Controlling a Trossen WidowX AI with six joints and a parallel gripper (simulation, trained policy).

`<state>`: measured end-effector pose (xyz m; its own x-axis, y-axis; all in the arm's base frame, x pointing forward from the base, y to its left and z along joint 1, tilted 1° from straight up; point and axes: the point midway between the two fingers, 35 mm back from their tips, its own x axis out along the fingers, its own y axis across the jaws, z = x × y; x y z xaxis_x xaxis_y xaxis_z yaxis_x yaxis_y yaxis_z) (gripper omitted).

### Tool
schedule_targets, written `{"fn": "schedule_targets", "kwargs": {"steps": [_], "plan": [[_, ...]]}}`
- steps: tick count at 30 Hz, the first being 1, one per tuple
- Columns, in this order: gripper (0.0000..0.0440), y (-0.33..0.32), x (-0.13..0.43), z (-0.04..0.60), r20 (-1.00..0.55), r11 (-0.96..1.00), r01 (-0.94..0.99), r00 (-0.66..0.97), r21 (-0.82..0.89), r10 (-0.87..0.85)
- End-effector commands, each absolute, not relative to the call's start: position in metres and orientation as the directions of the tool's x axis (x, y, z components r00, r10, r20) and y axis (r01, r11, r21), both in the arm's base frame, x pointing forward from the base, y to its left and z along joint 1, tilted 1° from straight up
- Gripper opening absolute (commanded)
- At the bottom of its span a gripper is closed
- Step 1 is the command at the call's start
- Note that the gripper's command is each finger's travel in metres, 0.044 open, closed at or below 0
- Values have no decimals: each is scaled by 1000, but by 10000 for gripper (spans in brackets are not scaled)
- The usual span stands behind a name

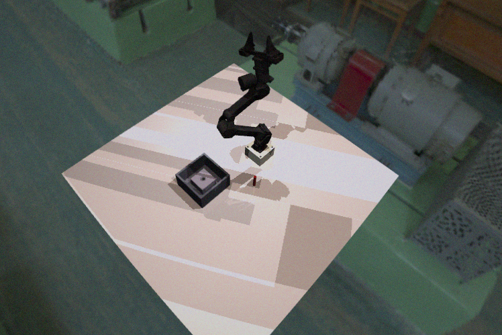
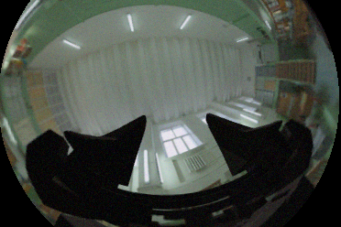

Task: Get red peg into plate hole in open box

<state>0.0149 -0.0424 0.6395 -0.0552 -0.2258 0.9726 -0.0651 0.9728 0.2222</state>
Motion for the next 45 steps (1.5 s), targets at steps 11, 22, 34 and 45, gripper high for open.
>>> {"fn": "schedule_targets", "kwargs": {"steps": [11, 22, 34, 45], "plan": [[440, 9, -43, 625, 968, 989, -132, -247, -65, 31], [440, 82, -92, 593, 857, 894, -159, -395, -418, 331], [440, 165, -99, 541, 658, 640, -193, -384, -743, 648], [440, 225, -72, 486, 442, 359, -311, -260, -880, 858]]}}
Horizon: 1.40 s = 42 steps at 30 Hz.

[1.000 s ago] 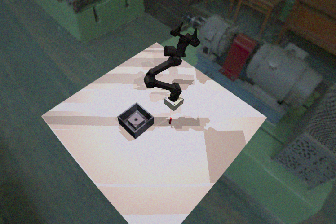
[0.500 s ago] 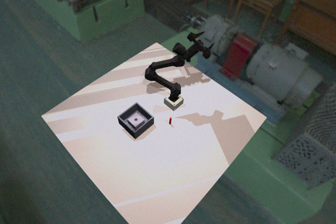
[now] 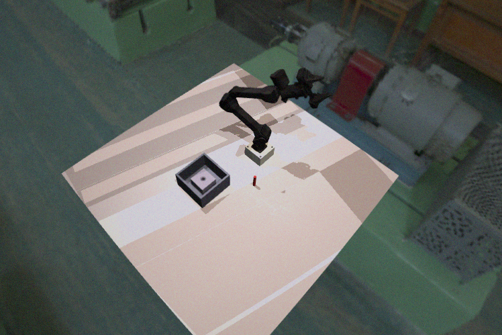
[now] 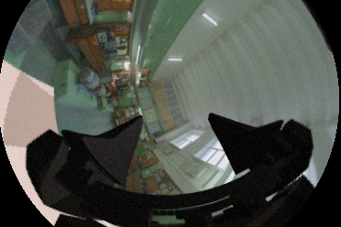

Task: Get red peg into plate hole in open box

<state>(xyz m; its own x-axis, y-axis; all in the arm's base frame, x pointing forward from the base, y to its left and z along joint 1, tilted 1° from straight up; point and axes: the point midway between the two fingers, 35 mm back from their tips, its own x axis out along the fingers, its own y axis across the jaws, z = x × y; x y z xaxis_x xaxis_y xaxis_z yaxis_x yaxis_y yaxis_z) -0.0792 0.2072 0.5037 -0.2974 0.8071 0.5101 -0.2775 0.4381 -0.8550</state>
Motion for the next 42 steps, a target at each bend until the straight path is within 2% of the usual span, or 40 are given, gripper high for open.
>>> {"fn": "schedule_targets", "kwargs": {"steps": [1, 10, 20, 32, 42], "plan": [[440, 229, -69, 481, 422, 336, -327, -246, -884, 873], [440, 259, -32, 436, 244, 165, -490, -100, -856, 965], [440, 274, 13, 389, 55, 88, -689, 70, -719, 996], [440, 271, 65, 338, -153, 158, -870, 256, -467, 955], [440, 256, 101, 298, -315, 314, -920, 377, -232, 871]]}}
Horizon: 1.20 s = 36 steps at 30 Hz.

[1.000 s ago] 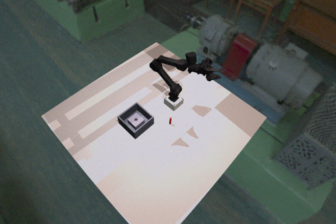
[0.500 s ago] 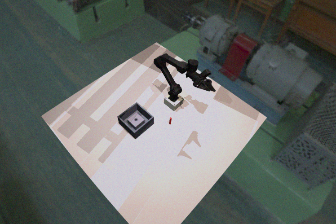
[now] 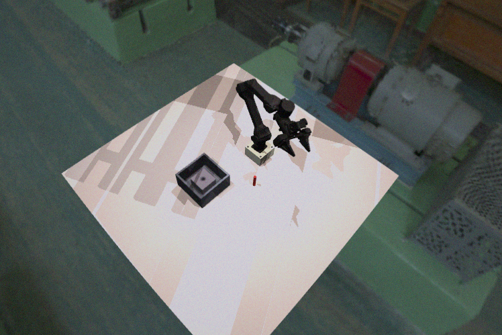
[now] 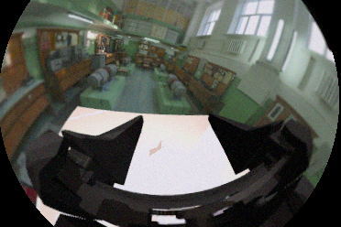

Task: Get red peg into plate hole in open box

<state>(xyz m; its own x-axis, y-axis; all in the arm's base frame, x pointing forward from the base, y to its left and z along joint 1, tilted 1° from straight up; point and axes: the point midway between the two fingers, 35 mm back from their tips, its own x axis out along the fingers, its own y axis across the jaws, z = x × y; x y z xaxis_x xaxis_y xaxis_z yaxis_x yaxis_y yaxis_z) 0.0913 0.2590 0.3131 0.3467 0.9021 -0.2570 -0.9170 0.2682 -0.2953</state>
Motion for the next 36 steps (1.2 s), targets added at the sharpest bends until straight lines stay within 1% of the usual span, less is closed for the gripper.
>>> {"fn": "schedule_targets", "kwargs": {"steps": [1, 9, 17, 27, 36], "plan": [[440, 255, 105, 295, -330, 333, -919, 387, -209, 861], [440, 237, 128, 265, -452, 493, -870, 452, -33, 769], [440, 216, 145, 238, -569, 652, -749, 488, 115, 661], [440, 188, 158, 205, -706, 823, -514, 488, 242, 513], [440, 161, 163, 177, -816, 926, -247, 444, 286, 370]]}}
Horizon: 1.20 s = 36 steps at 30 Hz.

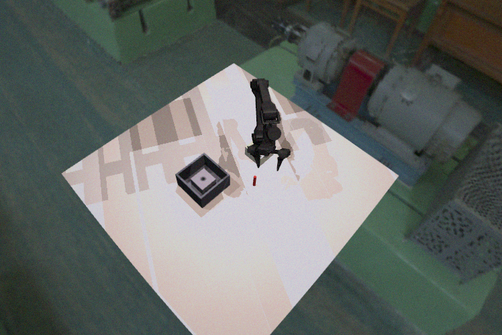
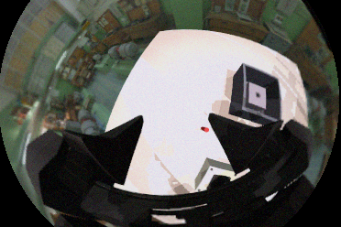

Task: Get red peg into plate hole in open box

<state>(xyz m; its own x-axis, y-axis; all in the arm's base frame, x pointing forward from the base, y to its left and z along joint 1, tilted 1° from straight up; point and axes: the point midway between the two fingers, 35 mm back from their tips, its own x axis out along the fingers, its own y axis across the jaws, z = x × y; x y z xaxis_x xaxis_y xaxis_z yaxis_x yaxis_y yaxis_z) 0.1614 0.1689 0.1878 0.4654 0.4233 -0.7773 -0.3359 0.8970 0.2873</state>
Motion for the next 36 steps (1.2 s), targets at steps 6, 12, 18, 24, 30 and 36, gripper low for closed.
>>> {"fn": "schedule_targets", "kwargs": {"steps": [6, 12, 18, 24, 30, 36], "plan": [[440, 144, 162, 161, -880, 960, -56, 389, 274, 273], [440, 129, 159, 145, -933, 964, 134, 312, 228, 177], [440, 116, 154, 130, -973, 939, 311, 215, 149, 84], [440, 108, 150, 113, -994, 888, 458, 106, 47, -2], [440, 106, 150, 97, -998, 837, 546, 21, -41, -63], [440, 107, 153, 80, -994, 797, 595, -32, -100, -101]]}}
